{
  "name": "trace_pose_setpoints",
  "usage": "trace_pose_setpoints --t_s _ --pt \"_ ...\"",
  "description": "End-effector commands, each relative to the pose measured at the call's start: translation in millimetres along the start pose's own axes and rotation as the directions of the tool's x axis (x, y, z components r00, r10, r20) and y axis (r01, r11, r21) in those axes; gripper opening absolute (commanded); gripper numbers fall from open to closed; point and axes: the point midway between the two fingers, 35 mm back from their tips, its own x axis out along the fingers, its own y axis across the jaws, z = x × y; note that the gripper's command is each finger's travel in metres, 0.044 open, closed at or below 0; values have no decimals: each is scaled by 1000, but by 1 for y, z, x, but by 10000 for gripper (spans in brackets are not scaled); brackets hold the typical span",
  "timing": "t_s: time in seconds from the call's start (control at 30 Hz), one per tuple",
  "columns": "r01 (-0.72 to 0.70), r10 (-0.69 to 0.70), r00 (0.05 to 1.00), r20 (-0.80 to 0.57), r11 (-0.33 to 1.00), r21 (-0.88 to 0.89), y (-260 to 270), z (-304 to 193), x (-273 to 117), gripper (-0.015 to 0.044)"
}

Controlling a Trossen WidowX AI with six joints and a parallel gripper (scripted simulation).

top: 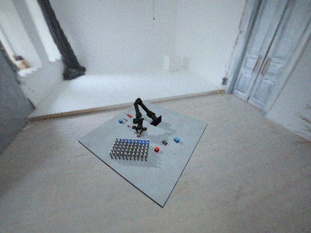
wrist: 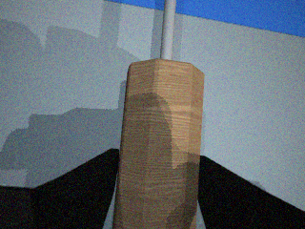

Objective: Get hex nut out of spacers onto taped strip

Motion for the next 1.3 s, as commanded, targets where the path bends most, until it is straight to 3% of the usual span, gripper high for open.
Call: trace_pose_setpoints --t_s 0.0,1.27 --pt "-7 7 1000 4 1000 -5 2 -3 -1 0" --pt "-6 6 1000 3 1000 -7 2 -21 -9 0"
